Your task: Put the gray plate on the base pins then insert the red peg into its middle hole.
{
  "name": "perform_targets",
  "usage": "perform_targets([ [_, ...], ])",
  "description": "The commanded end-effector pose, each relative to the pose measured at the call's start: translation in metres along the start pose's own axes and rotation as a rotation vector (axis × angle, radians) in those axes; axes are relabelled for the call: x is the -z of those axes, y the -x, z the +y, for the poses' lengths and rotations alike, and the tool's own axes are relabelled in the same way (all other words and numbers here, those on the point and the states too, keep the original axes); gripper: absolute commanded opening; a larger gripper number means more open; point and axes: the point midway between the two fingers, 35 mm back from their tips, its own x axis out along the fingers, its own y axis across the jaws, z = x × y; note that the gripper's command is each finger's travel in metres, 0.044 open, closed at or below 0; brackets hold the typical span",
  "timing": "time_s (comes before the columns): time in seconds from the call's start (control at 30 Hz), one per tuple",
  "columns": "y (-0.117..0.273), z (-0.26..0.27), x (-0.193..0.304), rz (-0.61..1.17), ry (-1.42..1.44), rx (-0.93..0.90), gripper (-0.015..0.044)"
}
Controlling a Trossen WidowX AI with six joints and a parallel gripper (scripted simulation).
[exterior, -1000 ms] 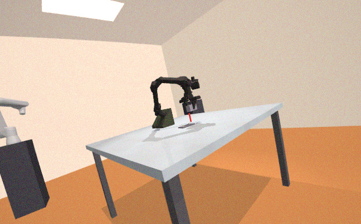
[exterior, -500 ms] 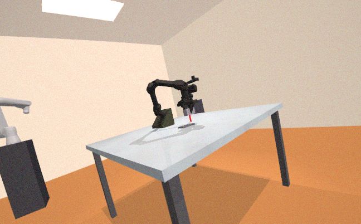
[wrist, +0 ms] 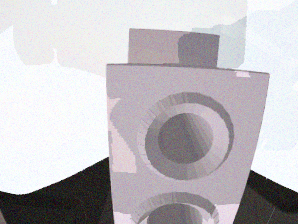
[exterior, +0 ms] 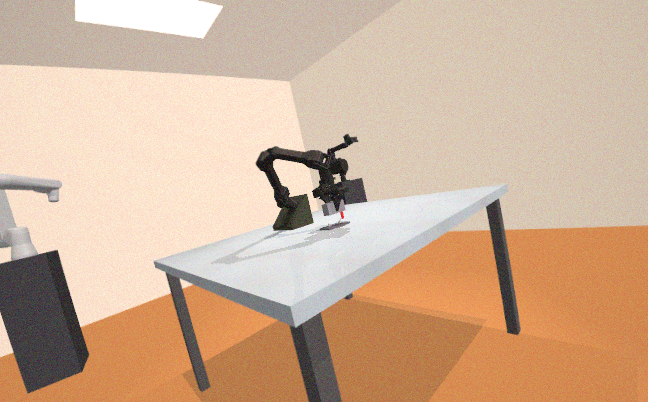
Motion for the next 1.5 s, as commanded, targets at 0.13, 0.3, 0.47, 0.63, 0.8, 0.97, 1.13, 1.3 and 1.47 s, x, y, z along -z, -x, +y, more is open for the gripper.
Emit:
perform_targets([
  [0.13, -0.005, -0.002, -0.014, -0.007, -0.026, -0.004, 0.0],
  [0.3, -0.005, -0.002, -0.014, -0.007, -0.026, -0.004, 0.0],
  [0.47, -0.005, -0.002, -0.014, -0.007, -0.026, -0.004, 0.0],
  [0.63, -0.005, -0.002, -0.014, -0.007, -0.026, -0.004, 0.0],
  [0.8, -0.005, -0.002, -0.014, -0.007, -0.026, -0.004, 0.0],
  [0.97, -0.005, -0.002, -0.014, -0.007, -0.026, -0.004, 0.0],
  [1.13, -0.005, -0.001, -0.015, -0.008, -0.026, -0.004, 0.0],
  [1.3, -0.016, -0.001, -0.015, -0.008, -0.027, -0.005, 0.0],
  [1.47, -0.02, -0.001, -0.015, -0.008, -0.027, -0.005, 0.0],
])
